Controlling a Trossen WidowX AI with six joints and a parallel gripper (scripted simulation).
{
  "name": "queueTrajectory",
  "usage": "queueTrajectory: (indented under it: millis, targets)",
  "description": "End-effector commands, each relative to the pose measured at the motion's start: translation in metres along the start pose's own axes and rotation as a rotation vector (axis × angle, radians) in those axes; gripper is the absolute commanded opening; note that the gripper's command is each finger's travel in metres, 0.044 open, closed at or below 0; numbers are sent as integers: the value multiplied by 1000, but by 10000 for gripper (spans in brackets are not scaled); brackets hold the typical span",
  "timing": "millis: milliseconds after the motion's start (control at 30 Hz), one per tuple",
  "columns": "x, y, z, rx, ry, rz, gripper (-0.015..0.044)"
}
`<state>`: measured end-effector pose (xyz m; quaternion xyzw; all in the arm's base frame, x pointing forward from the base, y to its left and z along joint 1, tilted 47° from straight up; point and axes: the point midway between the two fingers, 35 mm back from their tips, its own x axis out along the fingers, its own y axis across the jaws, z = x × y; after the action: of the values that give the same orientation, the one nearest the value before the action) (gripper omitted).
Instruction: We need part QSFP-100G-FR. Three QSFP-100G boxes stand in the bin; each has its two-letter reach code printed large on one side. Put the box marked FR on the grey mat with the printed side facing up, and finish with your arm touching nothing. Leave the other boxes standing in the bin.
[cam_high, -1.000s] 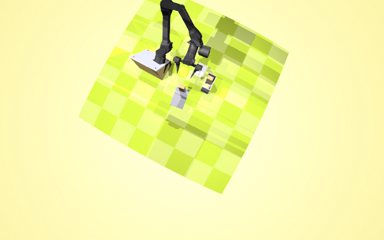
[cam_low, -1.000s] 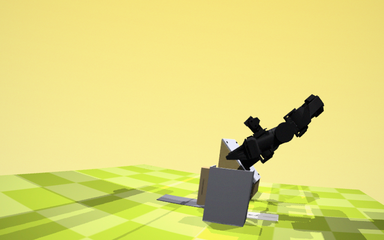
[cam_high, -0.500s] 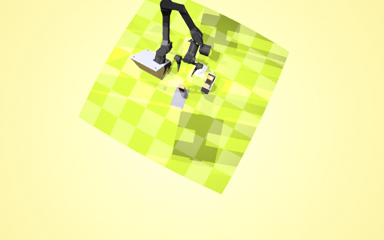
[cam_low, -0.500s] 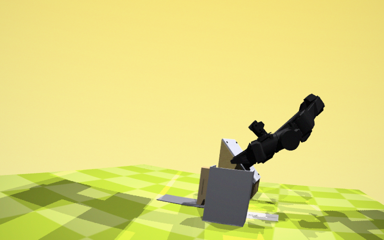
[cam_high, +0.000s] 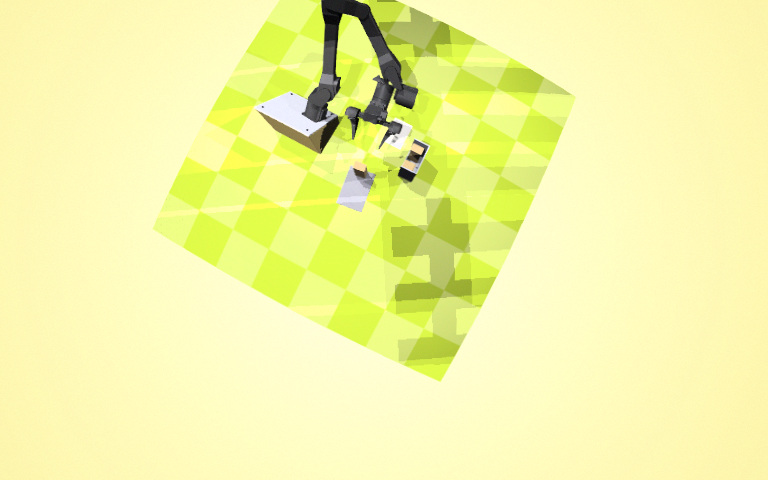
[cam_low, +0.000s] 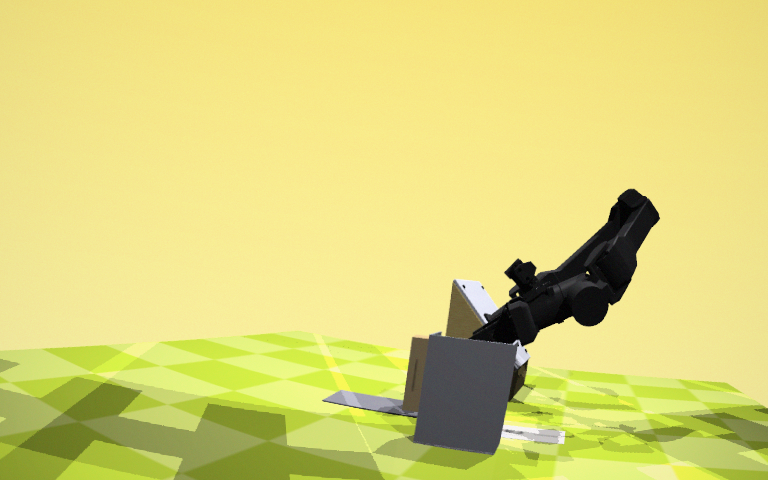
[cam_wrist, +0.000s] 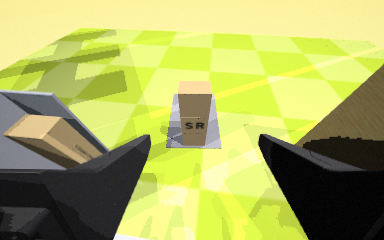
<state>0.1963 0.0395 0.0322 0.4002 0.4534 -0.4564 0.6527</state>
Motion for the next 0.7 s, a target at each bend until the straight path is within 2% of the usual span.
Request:
queueTrajectory:
  millis: [0,667]
  targets:
    - [5,-2,-7,0,-4,-6,440]
    - [27,0,-21,0,-5,-7,440]
